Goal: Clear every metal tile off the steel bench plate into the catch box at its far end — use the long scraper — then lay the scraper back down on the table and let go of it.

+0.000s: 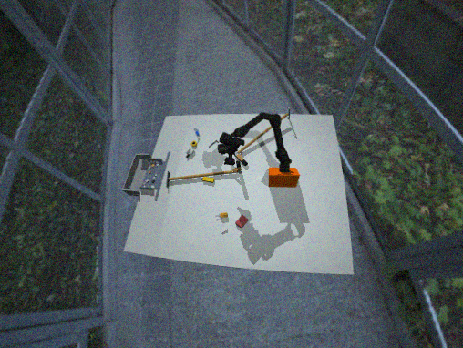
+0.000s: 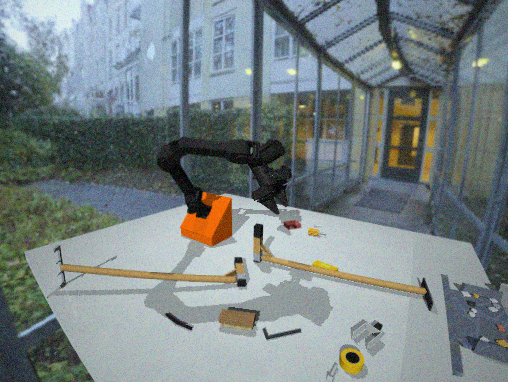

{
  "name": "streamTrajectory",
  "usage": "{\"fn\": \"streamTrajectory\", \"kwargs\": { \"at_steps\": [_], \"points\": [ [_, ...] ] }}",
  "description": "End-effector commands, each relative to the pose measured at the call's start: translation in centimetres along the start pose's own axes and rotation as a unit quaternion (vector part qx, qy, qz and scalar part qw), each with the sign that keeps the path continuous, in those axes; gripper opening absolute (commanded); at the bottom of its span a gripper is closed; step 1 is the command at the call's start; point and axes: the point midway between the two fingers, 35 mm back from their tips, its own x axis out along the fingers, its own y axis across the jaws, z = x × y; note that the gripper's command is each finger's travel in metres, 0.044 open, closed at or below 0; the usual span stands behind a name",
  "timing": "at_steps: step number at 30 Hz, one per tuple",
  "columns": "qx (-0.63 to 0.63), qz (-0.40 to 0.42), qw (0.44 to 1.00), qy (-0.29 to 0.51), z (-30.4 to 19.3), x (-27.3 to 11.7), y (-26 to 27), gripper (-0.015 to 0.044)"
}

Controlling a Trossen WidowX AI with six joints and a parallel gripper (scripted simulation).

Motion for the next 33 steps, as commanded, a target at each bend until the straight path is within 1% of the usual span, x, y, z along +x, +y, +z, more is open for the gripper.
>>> {"fn": "streamTrajectory", "kwargs": {
  "at_steps": [1,33],
  "points": [
    [0.001,-0.001,1.000,-0.004,-0.9,-0.6,0.0,0.0440],
    [0.003,0.001,0.999,-0.032,-9.2,-3.7,0.2,0.0440]
  ]
}}
